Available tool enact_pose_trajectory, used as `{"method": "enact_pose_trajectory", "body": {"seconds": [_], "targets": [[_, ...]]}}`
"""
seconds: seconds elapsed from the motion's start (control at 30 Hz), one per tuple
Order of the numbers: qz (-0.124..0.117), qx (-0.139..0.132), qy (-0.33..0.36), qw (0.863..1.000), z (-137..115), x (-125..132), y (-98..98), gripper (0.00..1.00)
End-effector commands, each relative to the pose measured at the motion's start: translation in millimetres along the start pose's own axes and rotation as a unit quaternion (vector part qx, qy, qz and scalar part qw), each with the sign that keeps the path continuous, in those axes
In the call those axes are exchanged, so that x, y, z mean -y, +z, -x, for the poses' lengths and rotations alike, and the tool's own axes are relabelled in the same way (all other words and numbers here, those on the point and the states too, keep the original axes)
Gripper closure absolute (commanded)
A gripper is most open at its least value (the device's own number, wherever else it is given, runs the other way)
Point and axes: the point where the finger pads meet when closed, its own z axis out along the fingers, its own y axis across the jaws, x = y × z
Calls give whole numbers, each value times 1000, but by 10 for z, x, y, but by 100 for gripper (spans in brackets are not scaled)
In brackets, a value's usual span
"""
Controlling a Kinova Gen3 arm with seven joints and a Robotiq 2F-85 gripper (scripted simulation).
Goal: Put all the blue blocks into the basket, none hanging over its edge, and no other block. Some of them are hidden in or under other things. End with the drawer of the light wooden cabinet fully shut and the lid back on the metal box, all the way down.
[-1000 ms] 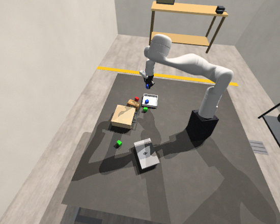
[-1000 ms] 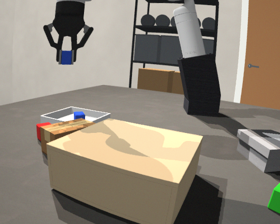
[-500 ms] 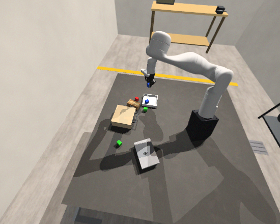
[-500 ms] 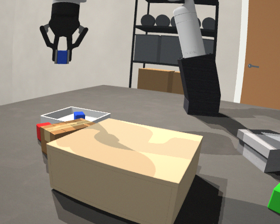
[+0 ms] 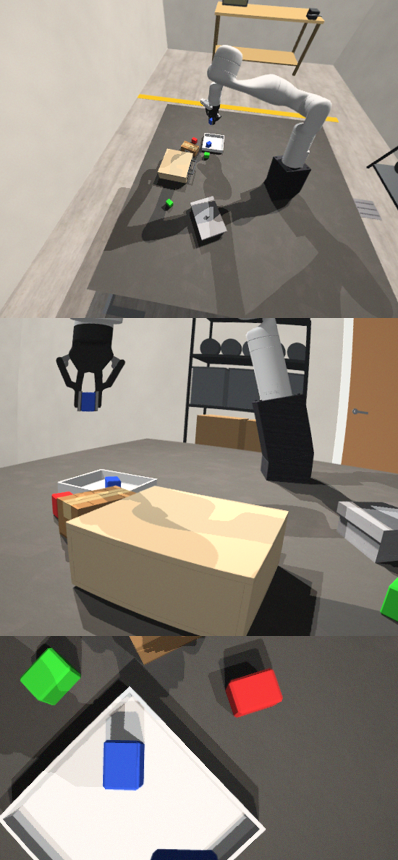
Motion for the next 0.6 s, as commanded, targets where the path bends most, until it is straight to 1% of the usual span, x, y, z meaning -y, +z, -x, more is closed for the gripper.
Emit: {"method": "enact_pose_trajectory", "body": {"seconds": [0.0,0.23,0.57], "targets": [[1,0,0,1000,-2,-5,9,90],[1,0,0,1000,-3,-5,53,90],[1,0,0,1000,-4,-7,184,90]]}}
